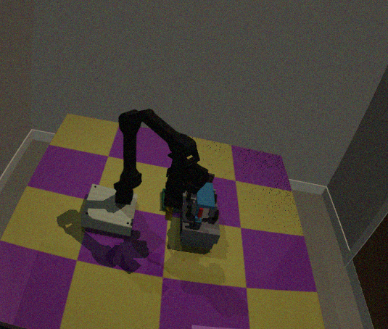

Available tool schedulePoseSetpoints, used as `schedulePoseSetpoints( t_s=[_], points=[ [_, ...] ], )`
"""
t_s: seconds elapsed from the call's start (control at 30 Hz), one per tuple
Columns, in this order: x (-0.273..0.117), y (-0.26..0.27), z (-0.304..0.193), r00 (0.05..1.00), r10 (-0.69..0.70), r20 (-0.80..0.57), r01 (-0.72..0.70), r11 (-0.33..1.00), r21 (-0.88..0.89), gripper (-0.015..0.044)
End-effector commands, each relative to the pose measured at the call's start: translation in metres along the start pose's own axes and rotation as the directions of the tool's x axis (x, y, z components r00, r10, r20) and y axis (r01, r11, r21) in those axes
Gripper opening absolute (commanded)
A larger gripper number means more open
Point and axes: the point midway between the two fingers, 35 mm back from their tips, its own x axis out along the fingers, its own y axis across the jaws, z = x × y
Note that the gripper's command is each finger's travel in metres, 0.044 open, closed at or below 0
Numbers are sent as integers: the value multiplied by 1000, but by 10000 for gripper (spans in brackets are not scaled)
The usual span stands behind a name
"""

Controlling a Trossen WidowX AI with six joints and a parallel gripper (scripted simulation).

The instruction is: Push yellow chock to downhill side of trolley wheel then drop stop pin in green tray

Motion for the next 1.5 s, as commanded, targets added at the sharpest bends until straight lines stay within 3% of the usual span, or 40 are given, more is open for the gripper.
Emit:
schedulePoseSetpoints(
  t_s=[0.0, 1.47],
  points=[
    [2, 13, 2, 1000, 8, -7, -8, 1000, 8, 0],
    [8, 154, 36, 1000, 22, -3, -22, 1000, 10, 0]
  ],
)
